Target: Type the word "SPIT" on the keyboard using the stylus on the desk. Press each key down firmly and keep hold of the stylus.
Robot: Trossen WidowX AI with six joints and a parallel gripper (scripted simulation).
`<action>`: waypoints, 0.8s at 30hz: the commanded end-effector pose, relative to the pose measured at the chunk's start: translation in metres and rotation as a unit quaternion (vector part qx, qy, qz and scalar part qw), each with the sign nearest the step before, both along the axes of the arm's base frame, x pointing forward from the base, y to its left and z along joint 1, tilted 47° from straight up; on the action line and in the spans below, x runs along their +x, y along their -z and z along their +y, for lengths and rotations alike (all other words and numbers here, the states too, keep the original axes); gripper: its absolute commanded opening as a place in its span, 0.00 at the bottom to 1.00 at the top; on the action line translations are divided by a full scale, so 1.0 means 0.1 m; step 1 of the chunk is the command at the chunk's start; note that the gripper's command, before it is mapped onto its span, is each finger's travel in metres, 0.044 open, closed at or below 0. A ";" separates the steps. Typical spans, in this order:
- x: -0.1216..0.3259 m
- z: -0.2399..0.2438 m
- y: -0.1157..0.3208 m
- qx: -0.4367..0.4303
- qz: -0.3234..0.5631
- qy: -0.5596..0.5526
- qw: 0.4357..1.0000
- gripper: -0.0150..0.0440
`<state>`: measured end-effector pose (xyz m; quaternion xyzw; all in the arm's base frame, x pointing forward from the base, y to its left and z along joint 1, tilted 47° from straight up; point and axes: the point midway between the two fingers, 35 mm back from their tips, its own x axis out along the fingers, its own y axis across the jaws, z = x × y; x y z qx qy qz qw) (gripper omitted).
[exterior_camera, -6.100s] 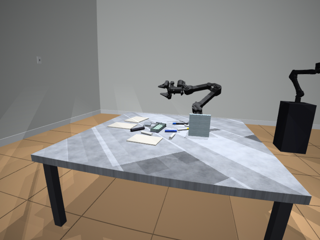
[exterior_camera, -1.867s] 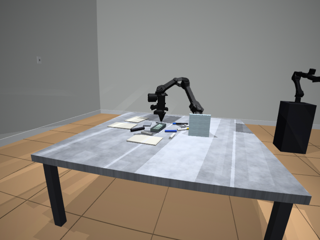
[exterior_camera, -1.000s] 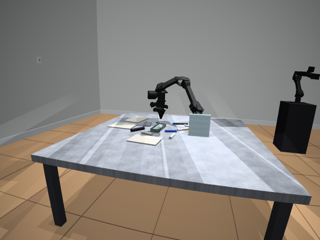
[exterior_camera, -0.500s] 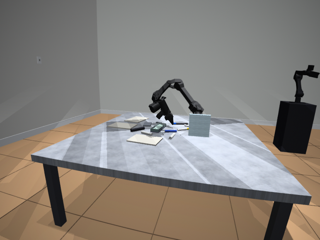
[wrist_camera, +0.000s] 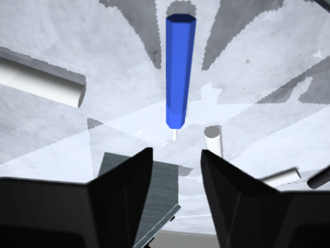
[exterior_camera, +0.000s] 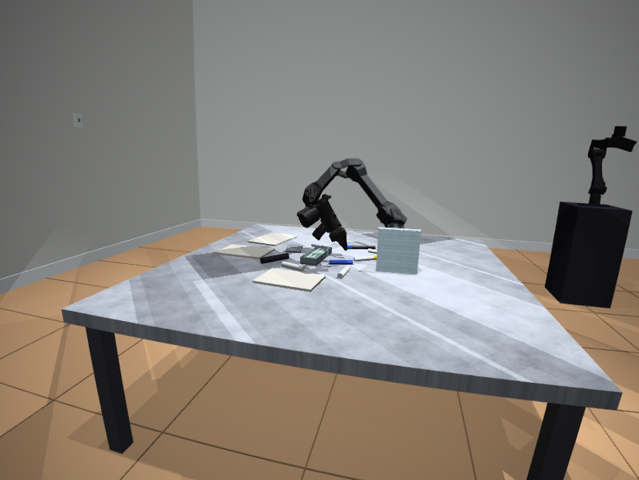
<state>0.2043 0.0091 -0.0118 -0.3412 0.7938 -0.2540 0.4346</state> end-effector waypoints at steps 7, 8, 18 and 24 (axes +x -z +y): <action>0.00 -0.07 0.06 -0.001 0.003 -0.001 1.000 0.51; 0.00 -0.07 0.06 -0.001 0.003 -0.001 1.000 0.51; 0.01 -0.12 0.12 -0.001 0.003 -0.001 1.000 0.51; 0.02 -0.15 0.15 -0.002 0.003 -0.001 1.000 0.51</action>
